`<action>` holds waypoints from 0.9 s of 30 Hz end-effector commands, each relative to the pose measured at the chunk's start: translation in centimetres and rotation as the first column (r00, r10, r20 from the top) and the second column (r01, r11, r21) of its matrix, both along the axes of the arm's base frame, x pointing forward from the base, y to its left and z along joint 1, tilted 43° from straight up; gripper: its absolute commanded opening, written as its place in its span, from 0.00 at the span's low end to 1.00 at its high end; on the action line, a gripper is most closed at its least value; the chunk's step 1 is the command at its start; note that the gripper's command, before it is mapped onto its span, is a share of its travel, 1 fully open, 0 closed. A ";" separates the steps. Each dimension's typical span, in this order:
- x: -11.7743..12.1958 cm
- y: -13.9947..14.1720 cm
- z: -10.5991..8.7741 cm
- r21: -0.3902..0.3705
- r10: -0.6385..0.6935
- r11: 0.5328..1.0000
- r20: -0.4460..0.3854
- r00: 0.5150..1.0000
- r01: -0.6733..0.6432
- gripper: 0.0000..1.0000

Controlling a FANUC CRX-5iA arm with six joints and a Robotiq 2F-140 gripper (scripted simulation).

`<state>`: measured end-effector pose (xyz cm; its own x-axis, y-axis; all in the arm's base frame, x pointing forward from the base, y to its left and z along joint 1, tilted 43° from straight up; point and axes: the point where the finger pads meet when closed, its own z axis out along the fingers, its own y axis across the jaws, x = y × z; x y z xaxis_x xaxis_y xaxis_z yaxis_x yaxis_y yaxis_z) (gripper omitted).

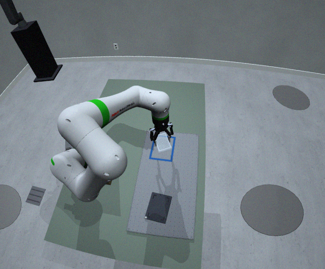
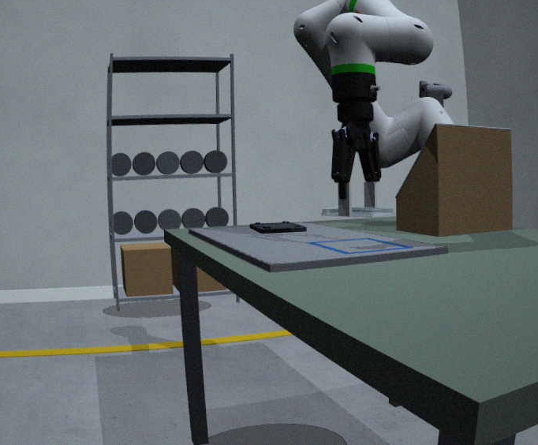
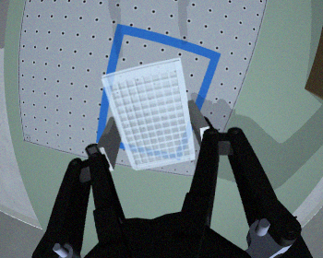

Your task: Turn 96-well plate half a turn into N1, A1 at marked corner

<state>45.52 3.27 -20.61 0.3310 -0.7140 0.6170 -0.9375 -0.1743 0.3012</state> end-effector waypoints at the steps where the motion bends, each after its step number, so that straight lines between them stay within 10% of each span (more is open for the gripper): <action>1: 0.0 0.0 0.0 0.000 0.000 1.000 0.000 1.000 0.000 0.00; 27: -0.1 -0.6 -0.7 0.000 0.000 1.000 0.000 1.000 0.000 0.00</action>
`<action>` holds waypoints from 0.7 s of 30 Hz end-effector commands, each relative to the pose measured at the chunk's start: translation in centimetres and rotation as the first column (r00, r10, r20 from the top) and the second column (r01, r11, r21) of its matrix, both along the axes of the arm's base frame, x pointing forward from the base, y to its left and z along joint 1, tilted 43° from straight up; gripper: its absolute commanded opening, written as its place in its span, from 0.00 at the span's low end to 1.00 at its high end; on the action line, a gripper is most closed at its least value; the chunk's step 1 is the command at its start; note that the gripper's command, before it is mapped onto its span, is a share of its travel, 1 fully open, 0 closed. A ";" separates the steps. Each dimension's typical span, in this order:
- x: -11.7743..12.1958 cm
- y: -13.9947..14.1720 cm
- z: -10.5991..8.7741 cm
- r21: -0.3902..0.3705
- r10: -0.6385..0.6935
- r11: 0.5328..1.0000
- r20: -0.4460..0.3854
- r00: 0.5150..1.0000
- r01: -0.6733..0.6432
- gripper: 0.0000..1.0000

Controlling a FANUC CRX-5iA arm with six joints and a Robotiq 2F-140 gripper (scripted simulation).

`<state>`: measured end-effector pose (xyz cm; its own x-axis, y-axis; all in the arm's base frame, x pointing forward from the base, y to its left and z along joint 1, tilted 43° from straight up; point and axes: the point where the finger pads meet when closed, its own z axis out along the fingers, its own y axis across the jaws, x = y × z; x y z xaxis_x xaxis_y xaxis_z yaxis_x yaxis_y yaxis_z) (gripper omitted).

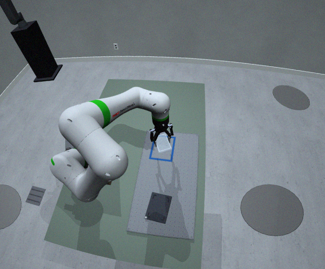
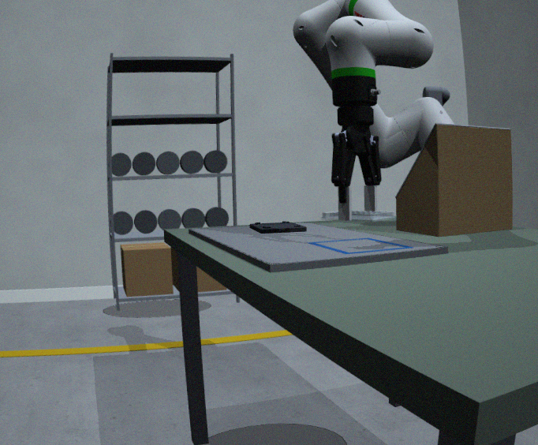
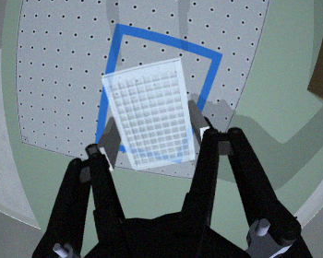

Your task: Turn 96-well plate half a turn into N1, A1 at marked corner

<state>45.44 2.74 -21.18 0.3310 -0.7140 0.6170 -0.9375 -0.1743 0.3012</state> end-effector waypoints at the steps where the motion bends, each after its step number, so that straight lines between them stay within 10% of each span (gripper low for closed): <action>1: 0.0 -0.1 -0.2 0.000 0.000 1.000 0.000 1.000 0.000 0.00; 21: -0.1 -0.9 -1.0 0.000 0.000 1.000 0.000 1.000 0.000 0.00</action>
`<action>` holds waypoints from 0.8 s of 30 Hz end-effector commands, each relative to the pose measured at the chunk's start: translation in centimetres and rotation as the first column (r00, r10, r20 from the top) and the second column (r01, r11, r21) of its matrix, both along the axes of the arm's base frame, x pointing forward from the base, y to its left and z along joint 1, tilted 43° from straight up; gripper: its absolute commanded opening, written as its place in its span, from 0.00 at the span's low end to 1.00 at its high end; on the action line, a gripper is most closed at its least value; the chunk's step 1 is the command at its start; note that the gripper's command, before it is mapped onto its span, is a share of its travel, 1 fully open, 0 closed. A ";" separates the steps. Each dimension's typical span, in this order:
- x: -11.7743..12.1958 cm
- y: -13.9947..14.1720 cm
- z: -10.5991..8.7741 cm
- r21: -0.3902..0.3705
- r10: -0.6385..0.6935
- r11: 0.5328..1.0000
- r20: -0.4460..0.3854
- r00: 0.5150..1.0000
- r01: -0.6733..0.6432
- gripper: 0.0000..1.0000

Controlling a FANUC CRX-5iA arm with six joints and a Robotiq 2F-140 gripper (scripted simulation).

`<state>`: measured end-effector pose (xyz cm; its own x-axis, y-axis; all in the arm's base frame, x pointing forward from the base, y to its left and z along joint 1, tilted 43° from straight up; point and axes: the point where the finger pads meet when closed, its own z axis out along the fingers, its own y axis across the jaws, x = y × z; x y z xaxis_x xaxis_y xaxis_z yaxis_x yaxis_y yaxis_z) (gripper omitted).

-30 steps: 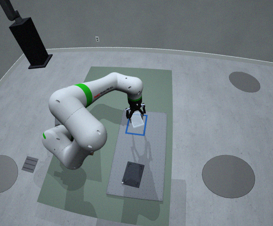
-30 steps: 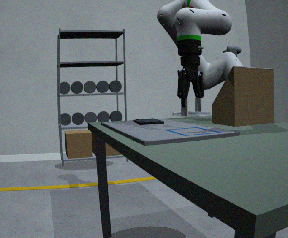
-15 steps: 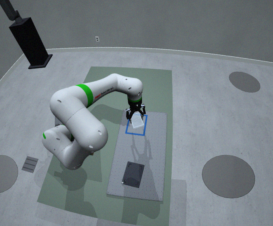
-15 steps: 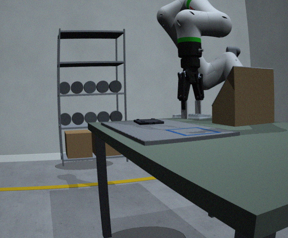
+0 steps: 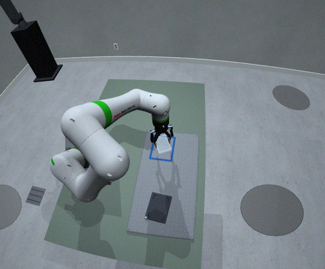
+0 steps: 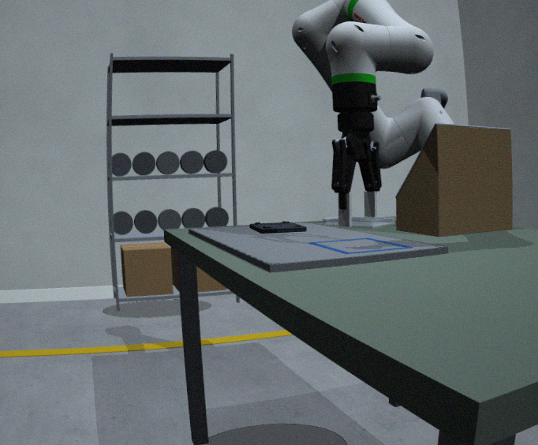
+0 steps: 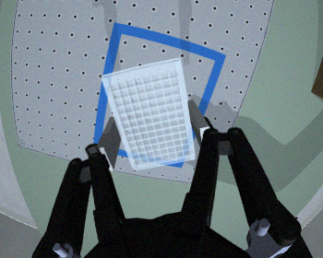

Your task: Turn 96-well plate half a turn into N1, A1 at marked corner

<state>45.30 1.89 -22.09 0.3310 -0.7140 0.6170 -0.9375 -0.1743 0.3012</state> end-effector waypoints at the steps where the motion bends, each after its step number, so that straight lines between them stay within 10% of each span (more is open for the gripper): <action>1: 0.0 -0.1 -0.2 0.000 0.000 1.000 0.000 1.000 0.000 0.00; 24: -0.2 -1.1 -1.2 0.000 0.000 1.000 0.000 1.000 0.000 0.00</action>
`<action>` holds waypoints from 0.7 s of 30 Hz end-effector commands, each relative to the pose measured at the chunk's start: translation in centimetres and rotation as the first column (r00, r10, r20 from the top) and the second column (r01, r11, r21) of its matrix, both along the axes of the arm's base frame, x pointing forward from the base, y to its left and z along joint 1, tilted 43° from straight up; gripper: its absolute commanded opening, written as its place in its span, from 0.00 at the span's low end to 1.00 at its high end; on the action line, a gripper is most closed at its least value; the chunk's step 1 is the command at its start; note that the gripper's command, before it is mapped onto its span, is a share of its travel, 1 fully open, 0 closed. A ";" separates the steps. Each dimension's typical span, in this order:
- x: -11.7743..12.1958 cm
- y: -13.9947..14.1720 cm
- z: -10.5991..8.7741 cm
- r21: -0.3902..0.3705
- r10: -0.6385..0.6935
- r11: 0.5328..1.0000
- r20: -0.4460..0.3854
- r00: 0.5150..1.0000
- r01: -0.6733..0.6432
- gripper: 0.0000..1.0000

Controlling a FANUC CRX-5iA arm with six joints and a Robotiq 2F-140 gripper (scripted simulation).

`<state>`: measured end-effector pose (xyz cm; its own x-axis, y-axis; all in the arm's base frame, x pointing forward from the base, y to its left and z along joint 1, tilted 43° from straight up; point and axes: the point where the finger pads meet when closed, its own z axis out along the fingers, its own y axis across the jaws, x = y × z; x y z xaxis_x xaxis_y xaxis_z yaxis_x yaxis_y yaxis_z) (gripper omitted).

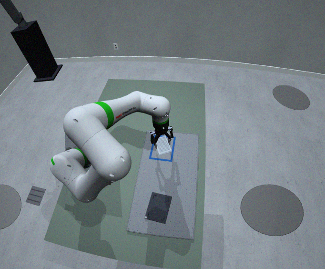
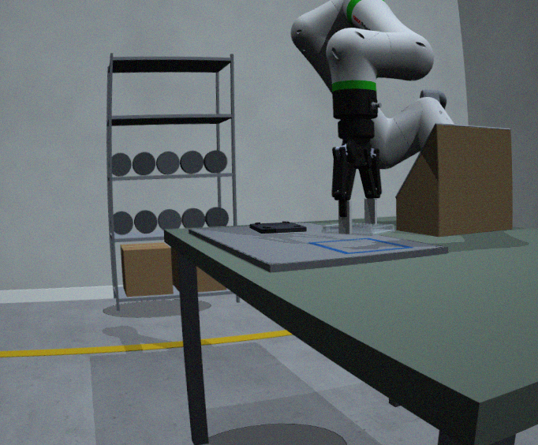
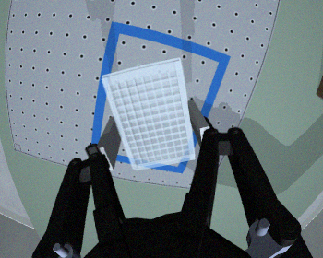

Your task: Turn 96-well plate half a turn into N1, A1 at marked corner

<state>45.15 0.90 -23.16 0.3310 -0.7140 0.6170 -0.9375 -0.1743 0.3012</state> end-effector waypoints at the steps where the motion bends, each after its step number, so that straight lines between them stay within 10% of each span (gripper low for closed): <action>1: 0.0 -0.1 -0.1 0.000 0.000 1.000 0.000 1.000 0.000 0.00; 21: -0.1 -0.9 -0.9 0.000 0.000 1.000 0.000 1.000 0.000 0.00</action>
<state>45.02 0.10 -24.01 0.3310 -0.7140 0.6170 -0.9375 -0.1743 0.3012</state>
